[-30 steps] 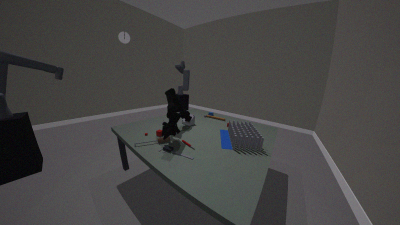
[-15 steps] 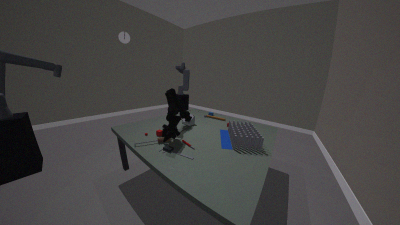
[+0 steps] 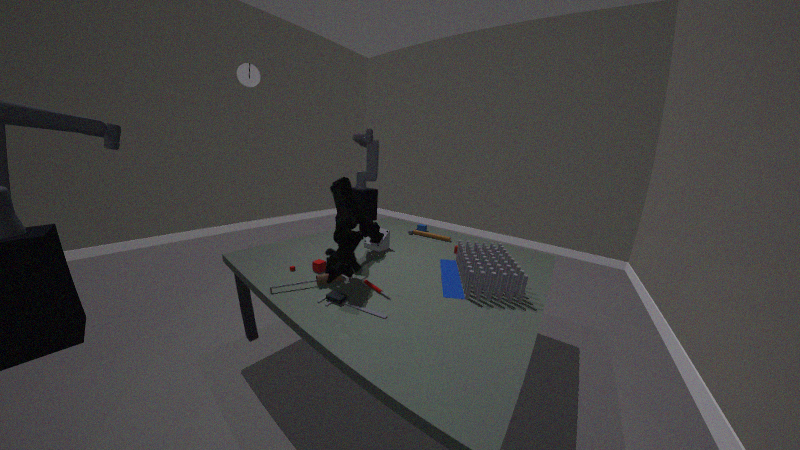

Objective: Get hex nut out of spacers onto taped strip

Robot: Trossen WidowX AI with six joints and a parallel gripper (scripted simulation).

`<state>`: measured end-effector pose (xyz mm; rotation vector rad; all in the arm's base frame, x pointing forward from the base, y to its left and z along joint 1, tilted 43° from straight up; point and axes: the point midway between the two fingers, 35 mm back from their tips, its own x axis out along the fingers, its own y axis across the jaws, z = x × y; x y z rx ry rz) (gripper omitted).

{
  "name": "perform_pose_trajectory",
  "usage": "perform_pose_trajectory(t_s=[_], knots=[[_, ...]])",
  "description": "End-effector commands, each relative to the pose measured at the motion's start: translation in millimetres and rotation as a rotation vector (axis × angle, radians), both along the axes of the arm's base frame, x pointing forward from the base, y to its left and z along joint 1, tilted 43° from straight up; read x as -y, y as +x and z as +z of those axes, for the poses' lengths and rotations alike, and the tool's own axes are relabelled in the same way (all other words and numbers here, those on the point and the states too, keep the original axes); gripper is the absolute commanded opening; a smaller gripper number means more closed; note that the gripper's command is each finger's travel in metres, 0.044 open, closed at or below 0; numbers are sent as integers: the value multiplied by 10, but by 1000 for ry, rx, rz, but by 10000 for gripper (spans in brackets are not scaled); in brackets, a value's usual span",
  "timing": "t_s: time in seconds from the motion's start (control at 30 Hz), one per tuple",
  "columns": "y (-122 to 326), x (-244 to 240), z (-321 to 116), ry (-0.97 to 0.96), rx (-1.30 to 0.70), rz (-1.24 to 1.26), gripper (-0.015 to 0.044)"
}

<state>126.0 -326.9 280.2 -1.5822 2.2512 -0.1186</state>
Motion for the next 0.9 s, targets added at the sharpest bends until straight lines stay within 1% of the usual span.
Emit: perform_pose_trajectory(t_s=[0.0,0.43,0.87], knots=[[77,-86,97,11,15,-2,0],[199,-463,467,41,31,-13,0],[149,-862,884,27,21,-12,0]])
